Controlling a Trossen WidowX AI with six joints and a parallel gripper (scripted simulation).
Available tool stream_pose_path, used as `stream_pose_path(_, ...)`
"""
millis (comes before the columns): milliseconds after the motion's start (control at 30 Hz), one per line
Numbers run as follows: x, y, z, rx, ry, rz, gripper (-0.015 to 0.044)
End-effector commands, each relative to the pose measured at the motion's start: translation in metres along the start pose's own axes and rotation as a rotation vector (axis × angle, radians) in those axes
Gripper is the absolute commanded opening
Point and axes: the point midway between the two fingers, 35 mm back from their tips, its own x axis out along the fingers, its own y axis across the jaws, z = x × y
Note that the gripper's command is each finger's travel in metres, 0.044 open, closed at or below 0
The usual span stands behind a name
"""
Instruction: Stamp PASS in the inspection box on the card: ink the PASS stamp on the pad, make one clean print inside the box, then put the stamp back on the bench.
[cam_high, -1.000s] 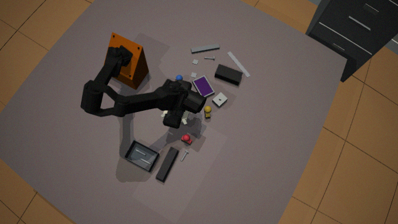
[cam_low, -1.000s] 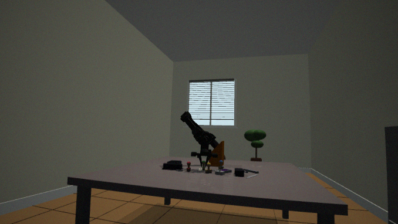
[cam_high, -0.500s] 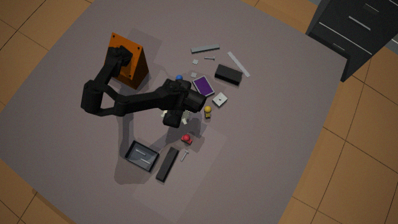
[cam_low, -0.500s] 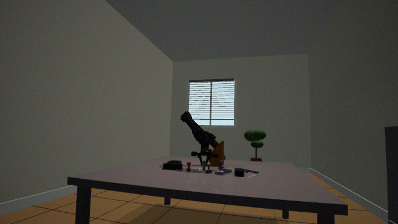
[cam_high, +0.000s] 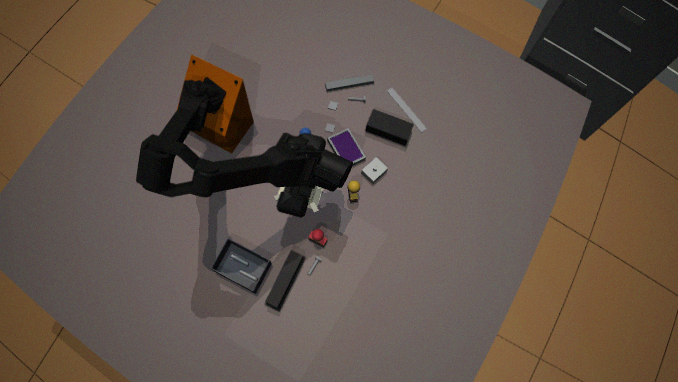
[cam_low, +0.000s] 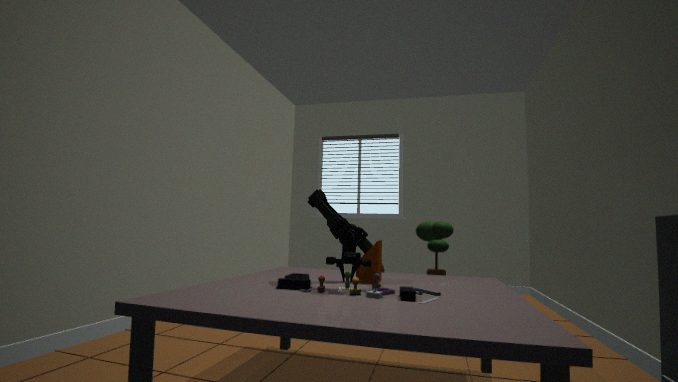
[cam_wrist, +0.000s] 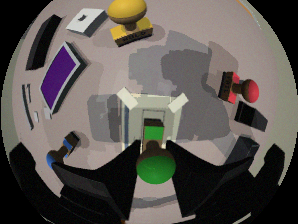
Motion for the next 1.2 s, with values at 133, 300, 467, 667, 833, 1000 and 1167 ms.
stream_pose_path(133, -0.014, -0.002, 0.003, 0.008, -0.010, -0.003, 0.0000)
stream_pose_path(300, -0.022, -0.002, 0.004, 0.008, -0.011, -0.002, 0.0000)
stream_pose_path(467, -0.030, -0.002, 0.004, 0.008, -0.011, -0.001, 0.0000)
stream_pose_path(667, -0.039, -0.002, 0.004, 0.008, -0.011, -0.001, 0.0000)
stream_pose_path(833, -0.048, -0.003, 0.003, 0.008, -0.011, -0.002, 0.0000)
stream_pose_path(1000, -0.056, -0.003, 0.003, 0.008, -0.010, -0.003, 0.0000)
stream_pose_path(1167, -0.060, -0.004, 0.002, 0.008, -0.010, -0.003, 0.0000)
